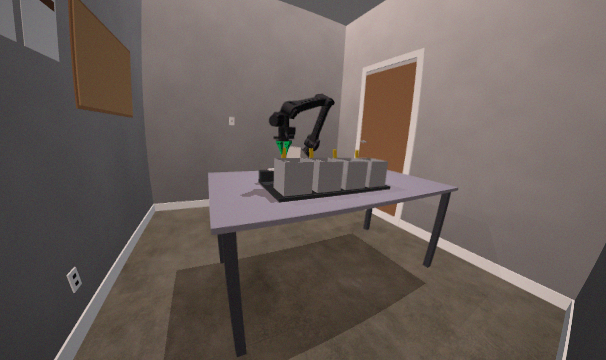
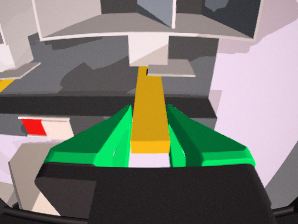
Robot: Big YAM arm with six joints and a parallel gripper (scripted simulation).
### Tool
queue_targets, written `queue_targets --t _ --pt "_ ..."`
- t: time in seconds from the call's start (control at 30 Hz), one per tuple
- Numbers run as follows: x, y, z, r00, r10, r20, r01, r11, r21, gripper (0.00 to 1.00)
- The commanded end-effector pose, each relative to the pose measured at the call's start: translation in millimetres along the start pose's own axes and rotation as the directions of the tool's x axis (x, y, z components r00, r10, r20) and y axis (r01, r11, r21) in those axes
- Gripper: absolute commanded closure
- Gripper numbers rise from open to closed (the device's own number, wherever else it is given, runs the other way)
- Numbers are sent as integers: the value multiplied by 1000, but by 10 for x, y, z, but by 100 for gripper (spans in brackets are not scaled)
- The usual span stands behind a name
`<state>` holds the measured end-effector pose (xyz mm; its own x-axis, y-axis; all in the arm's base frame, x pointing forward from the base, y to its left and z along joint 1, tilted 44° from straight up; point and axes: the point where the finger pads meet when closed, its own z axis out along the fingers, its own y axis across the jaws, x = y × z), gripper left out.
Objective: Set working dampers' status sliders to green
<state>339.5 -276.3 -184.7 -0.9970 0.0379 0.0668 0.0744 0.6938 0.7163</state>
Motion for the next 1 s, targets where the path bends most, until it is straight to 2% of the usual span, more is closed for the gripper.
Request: queue_targets --t 0.0,0.13,0.17,0.57,0.67,0.73,0.8,0.83,0.97 --pt "-75 43 22 1000 -3 -9 3 1000 11 71" --pt "-74 42 24 1000 -2 -9 2 1000 11 68" --pt "-74 42 24 1000 -2 -9 2 1000 11 64" --pt "-78 42 16 1000 -3 -9 3 1000 11 64" --pt "-137 43 -94 1000 -8 -3 8 1000 20 64" --pt "-226 1 -258 1000 -26 16 25 999 47 64" --pt "-226 1 -258 1000 -26 16 25 999 47 64" --pt "-169 -53 -206 1000 -16 13 16 999 32 64" --pt "-143 -68 -483 999 -25 41 23 998 51 64"
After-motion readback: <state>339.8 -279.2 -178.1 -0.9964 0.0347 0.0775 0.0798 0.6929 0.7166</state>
